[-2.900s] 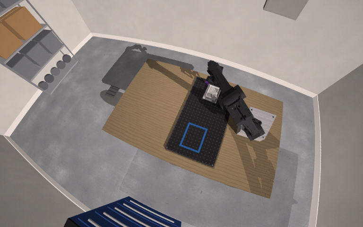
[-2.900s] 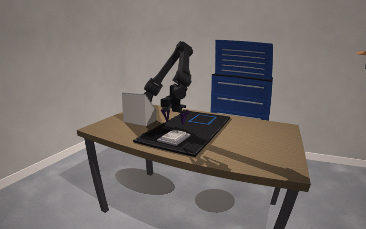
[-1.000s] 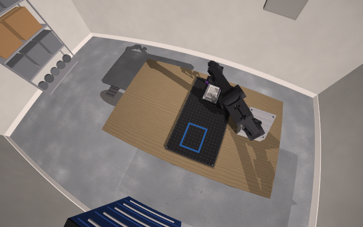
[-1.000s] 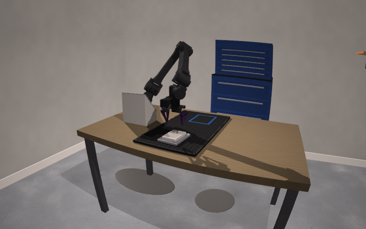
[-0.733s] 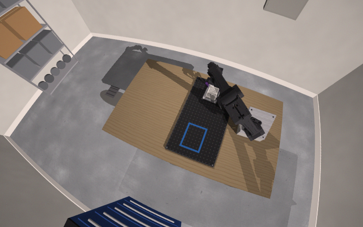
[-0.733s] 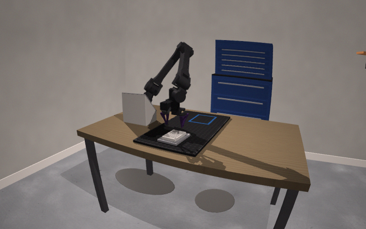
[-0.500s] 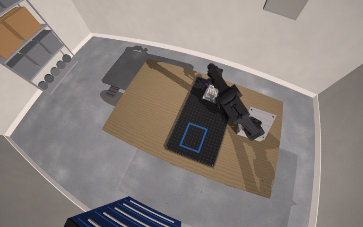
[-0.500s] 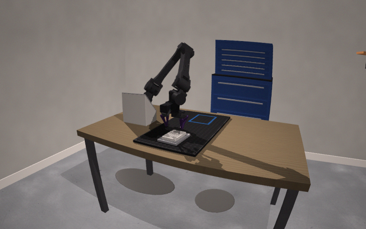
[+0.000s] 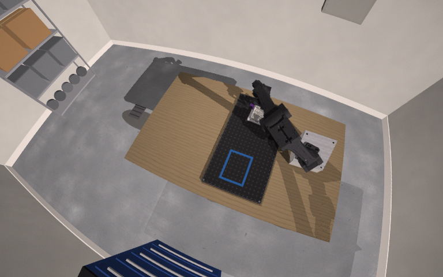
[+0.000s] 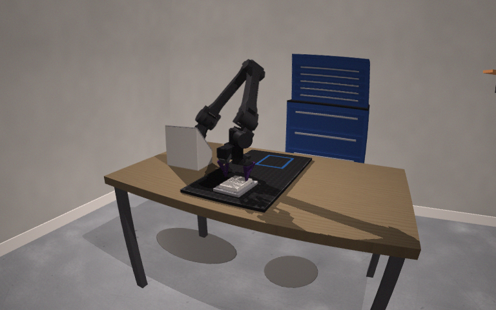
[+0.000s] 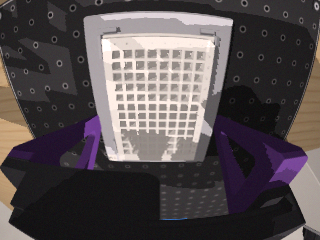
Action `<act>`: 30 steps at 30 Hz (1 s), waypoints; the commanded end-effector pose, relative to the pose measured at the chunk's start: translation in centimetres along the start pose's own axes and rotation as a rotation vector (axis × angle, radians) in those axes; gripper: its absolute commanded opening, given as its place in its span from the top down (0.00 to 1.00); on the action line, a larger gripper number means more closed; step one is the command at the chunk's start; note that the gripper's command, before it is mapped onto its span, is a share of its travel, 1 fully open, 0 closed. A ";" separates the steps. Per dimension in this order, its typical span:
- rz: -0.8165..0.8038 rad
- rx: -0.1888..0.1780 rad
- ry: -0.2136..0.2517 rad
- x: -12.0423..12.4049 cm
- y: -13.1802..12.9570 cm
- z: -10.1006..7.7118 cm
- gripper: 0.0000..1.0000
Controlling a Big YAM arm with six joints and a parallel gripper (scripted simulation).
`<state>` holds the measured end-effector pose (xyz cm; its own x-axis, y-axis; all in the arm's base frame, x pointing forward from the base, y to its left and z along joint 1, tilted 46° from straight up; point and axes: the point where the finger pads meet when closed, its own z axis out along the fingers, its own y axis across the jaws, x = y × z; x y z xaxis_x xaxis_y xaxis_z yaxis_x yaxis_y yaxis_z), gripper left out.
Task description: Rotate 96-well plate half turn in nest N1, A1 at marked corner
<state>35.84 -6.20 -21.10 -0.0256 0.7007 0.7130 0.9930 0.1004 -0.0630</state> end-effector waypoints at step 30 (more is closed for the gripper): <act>-0.004 -0.029 -0.018 -0.5 1.2 1.6 1.00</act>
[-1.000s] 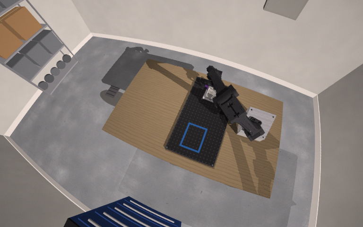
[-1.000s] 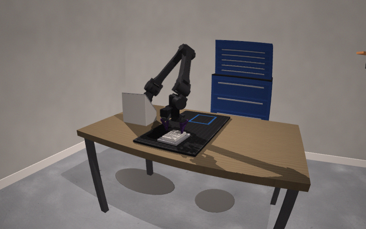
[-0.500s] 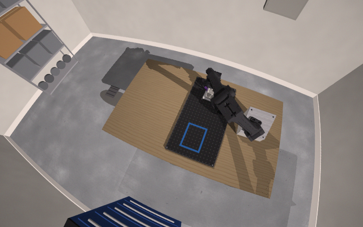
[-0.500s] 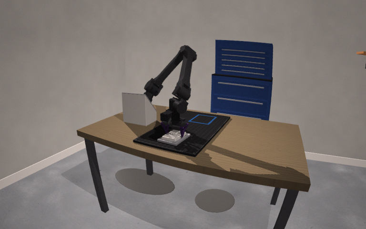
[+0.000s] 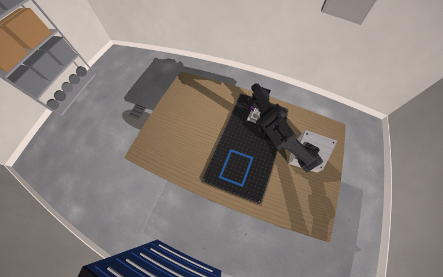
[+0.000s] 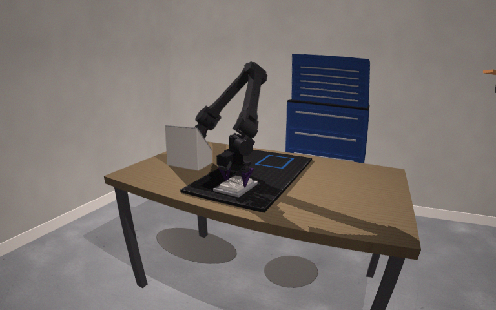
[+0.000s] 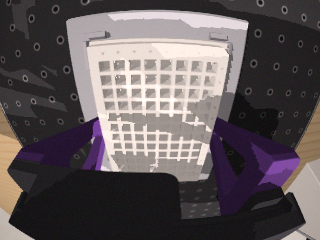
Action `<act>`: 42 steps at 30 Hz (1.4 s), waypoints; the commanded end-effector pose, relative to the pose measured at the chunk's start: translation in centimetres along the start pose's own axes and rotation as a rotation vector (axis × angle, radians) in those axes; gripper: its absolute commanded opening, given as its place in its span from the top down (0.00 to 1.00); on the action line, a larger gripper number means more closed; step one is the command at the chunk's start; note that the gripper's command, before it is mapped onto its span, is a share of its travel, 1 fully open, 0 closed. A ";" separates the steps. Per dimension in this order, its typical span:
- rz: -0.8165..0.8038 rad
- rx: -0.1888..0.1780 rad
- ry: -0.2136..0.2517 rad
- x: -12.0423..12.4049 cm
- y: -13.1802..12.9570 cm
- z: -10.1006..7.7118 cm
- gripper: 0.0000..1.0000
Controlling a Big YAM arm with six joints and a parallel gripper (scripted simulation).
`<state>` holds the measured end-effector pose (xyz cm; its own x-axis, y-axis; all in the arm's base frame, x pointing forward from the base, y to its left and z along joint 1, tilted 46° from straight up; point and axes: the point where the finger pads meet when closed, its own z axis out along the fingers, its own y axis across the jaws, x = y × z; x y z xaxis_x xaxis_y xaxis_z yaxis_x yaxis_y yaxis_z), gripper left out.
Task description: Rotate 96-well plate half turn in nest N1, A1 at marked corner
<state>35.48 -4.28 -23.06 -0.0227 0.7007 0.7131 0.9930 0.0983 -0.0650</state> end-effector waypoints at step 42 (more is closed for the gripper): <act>-0.021 -0.057 -0.035 -0.9 2.3 -4.0 1.00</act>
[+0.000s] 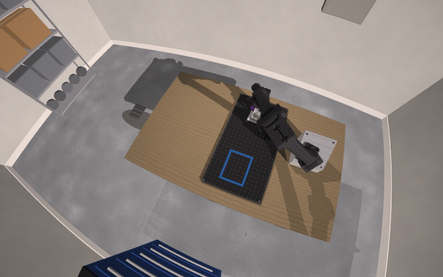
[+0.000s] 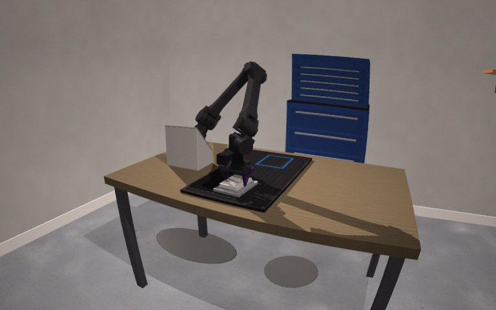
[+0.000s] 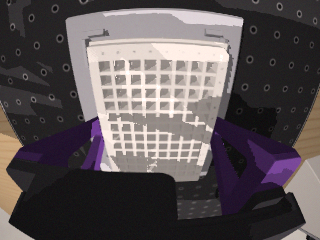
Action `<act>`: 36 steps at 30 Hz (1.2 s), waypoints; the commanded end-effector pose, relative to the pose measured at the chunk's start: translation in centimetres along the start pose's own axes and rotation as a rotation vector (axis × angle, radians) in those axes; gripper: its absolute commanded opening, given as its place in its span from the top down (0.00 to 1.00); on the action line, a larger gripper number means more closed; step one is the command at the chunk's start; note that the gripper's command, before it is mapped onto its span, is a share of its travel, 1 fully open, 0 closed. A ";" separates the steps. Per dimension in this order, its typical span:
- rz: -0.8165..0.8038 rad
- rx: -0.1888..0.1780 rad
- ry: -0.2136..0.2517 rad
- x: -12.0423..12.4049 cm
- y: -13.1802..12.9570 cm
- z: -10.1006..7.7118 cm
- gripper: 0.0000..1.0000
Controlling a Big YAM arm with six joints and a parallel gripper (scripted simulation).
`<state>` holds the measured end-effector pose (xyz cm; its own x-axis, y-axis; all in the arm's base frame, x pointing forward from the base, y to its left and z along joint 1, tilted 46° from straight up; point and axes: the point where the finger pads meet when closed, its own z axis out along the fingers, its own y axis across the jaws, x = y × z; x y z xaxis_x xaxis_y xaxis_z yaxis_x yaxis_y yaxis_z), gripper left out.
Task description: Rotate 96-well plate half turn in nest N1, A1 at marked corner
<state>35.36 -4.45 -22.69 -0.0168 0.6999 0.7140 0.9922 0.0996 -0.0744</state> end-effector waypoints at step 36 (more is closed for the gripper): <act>-0.028 -0.067 -0.044 -1.0 2.3 -9.3 1.00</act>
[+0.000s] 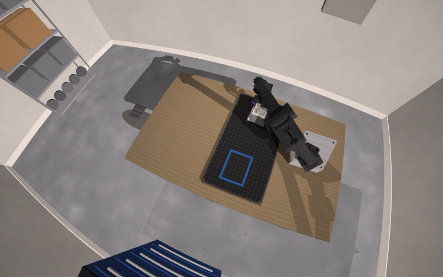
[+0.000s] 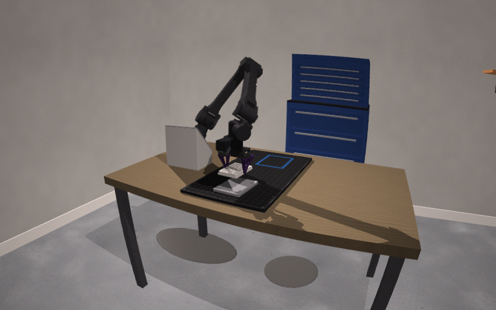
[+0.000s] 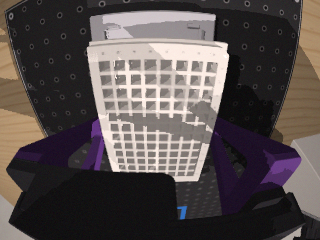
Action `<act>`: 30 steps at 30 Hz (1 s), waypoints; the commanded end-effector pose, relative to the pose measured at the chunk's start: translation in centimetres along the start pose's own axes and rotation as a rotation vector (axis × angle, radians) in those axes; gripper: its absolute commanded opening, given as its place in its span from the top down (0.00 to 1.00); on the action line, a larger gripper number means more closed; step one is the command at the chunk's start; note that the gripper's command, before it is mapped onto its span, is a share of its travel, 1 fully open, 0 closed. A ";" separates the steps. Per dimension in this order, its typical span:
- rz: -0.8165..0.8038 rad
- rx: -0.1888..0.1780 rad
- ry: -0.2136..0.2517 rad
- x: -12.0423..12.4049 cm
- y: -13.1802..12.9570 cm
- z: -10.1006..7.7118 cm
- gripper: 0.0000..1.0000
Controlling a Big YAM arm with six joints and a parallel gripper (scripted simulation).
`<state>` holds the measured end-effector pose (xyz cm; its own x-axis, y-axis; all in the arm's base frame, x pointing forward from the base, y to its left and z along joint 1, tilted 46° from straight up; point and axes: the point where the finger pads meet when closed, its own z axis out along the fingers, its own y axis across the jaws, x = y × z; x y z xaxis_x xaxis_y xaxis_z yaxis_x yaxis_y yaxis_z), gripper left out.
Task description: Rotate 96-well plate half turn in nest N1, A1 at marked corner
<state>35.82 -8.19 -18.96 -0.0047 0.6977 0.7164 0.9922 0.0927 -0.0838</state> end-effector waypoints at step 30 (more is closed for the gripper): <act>-0.048 -0.079 -0.056 -1.2 2.6 -5.7 1.00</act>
<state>36.16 -9.70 -17.51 -0.0094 0.6990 0.7151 0.9928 0.0917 -0.0765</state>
